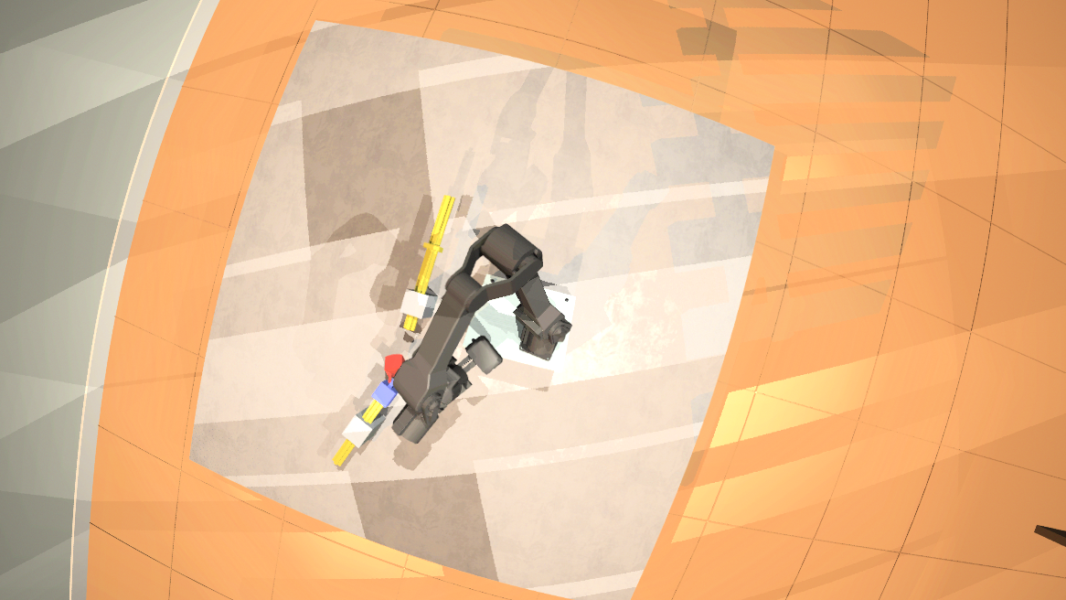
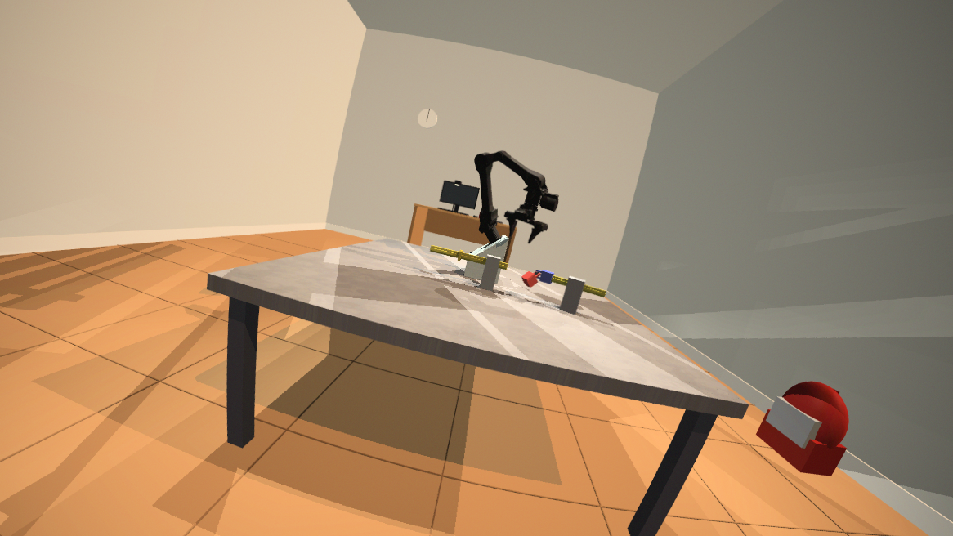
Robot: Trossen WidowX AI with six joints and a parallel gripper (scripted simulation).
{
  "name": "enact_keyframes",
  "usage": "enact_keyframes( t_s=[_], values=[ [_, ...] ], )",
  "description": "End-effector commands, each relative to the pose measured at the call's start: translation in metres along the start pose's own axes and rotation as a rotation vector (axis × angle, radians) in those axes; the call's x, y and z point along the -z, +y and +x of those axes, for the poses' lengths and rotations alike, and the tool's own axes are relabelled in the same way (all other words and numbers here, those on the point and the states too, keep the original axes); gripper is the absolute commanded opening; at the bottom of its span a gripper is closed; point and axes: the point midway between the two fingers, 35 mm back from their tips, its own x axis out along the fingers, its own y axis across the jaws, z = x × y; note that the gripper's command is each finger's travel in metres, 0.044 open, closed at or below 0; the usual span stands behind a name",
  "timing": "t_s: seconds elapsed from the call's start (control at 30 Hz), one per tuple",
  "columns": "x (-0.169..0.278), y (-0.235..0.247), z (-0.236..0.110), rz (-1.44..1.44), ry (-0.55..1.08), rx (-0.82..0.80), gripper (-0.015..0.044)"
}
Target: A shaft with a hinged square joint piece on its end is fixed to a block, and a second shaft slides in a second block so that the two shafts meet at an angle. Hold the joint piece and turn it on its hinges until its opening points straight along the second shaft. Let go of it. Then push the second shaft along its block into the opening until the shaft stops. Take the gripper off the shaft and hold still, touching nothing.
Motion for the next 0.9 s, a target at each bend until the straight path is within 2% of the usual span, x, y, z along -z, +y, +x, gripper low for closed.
enact_keyframes(
  t_s=[0.0, 0.4, 0.67, 0.73, 0.87],
  values=[
    [0.001, -0.005, -0.006, -0.162, -0.016, -0.025, 0.0440],
    [0.004, -0.014, -0.020, -0.557, -0.079, -0.082, 0.0440],
    [0.005, -0.015, -0.021, -0.579, -0.083, -0.085, 0.0440],
    [0.000, -0.005, -0.022, -0.580, -0.082, -0.089, 0.0440],
    [-0.034, 0.052, -0.018, -0.582, -0.080, -0.103, 0.0440]
  ],
)
